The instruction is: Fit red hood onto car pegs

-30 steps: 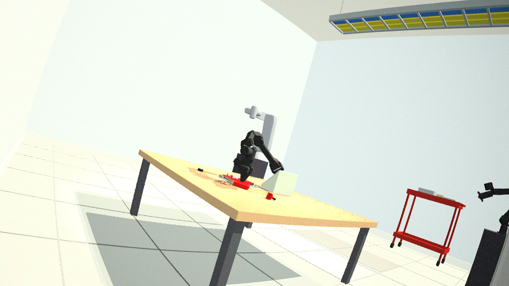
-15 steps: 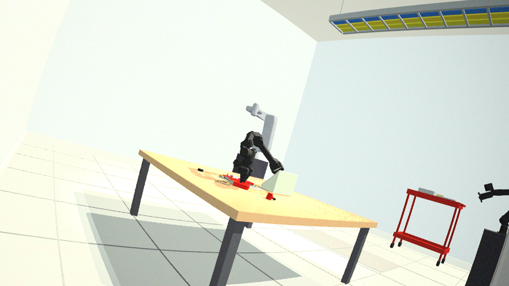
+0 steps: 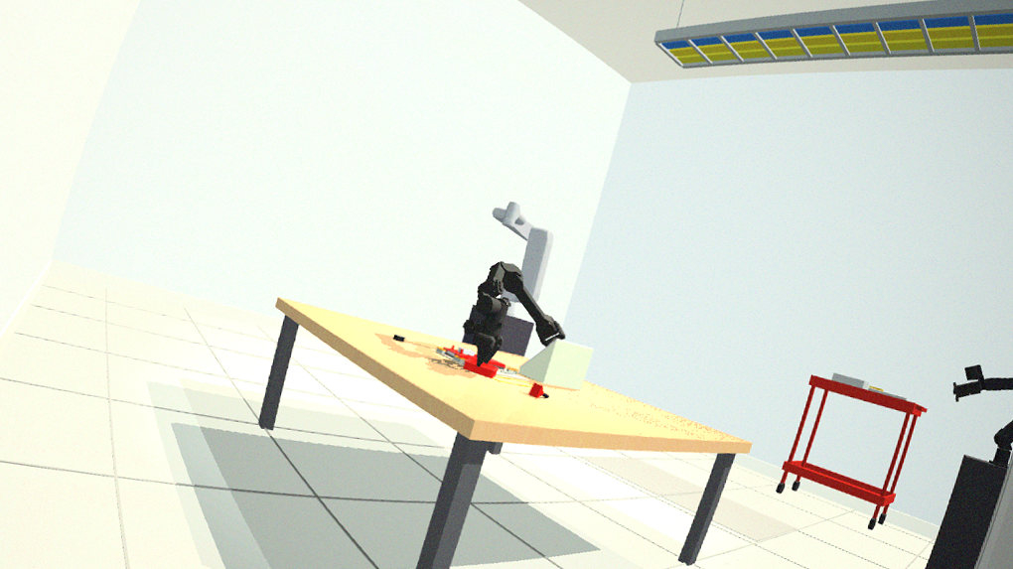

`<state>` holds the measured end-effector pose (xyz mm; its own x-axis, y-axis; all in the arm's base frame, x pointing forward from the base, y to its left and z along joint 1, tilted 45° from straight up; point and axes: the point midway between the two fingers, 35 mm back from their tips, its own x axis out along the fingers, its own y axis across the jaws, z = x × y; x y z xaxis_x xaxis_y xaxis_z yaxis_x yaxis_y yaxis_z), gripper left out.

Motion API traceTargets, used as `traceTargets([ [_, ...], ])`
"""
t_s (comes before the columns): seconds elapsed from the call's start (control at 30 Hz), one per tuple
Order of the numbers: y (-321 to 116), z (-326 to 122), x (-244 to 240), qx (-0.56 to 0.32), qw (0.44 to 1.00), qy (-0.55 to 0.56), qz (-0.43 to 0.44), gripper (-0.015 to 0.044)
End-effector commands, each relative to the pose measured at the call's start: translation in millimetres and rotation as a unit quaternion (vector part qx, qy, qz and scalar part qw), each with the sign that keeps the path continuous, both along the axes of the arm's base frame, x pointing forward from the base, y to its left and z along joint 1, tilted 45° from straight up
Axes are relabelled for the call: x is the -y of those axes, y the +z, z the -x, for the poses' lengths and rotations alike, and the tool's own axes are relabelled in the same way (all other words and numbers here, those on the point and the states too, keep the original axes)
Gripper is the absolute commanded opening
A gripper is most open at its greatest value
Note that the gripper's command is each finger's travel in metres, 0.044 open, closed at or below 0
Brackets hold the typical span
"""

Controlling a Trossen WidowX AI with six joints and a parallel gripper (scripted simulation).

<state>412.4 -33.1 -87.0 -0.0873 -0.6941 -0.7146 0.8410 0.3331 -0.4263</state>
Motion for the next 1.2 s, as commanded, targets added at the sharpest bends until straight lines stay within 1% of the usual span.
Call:
traceTargets([
  [0.0, -2.3, 1.3, 2.8, -0.003, 1.000, 0.002, 0.002, 0.0440],
  [0.57, -8.0, 2.2, 8.7, -0.003, 1.000, 0.002, 0.002, 0.0440],
  [0.7, -6.2, 0.9, 6.3, 0.000, 1.000, 0.000, 0.000, 0.0335],
  [1.0, -6.2, 0.9, 6.3, 0.000, 1.000, 0.000, 0.000, 0.0275],
  [1.17, -2.8, 0.5, 2.8, 0.000, 1.000, 0.000, 0.000, 0.0144],
])
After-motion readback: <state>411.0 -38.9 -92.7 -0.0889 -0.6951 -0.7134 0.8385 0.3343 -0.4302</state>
